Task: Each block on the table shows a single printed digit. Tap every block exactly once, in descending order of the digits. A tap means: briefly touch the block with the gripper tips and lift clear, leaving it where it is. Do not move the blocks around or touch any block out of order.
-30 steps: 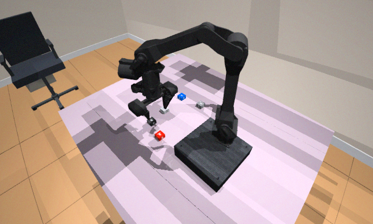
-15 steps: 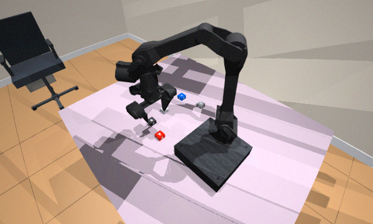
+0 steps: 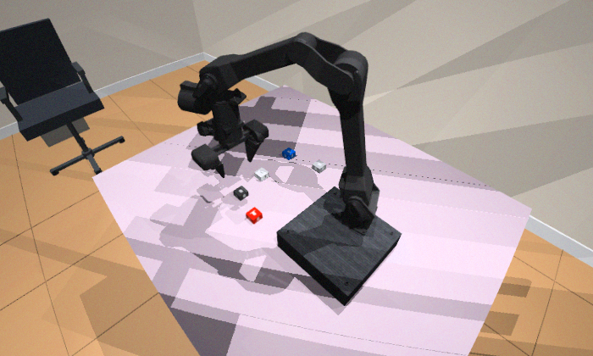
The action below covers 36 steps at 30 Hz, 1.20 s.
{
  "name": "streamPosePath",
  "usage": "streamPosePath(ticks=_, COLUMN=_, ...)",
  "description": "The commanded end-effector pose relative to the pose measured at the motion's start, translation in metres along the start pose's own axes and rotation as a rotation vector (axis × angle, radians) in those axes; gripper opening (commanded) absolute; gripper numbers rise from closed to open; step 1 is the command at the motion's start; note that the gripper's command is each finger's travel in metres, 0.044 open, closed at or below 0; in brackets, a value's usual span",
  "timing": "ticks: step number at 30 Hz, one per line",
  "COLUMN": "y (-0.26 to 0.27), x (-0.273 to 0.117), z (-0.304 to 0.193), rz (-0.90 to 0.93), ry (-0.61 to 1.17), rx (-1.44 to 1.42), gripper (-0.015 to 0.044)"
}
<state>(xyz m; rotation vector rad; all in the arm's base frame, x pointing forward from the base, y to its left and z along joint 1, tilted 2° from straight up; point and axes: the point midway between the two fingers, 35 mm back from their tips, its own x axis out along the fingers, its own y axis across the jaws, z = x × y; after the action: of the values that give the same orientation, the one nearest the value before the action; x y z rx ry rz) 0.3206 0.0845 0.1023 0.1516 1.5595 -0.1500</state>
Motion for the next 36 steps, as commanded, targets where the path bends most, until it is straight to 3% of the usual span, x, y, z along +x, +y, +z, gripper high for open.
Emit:
streamPosePath(ticks=1, y=-0.007, x=0.004, z=0.017, rz=-0.009, ry=0.011, rx=-0.007, gripper=0.04)
streamPosePath(ticks=22, y=-0.01, x=0.004, z=0.018, rz=-0.009, ry=0.011, rx=-0.007, gripper=0.04)
streamPosePath(ticks=29, y=-0.091, x=0.003, z=0.042, rz=-0.018, ry=0.008, rx=-0.007, gripper=0.04)
streamPosePath(ticks=36, y=-0.094, x=0.003, z=0.043, rz=-0.018, ry=0.008, rx=-0.007, gripper=0.04)
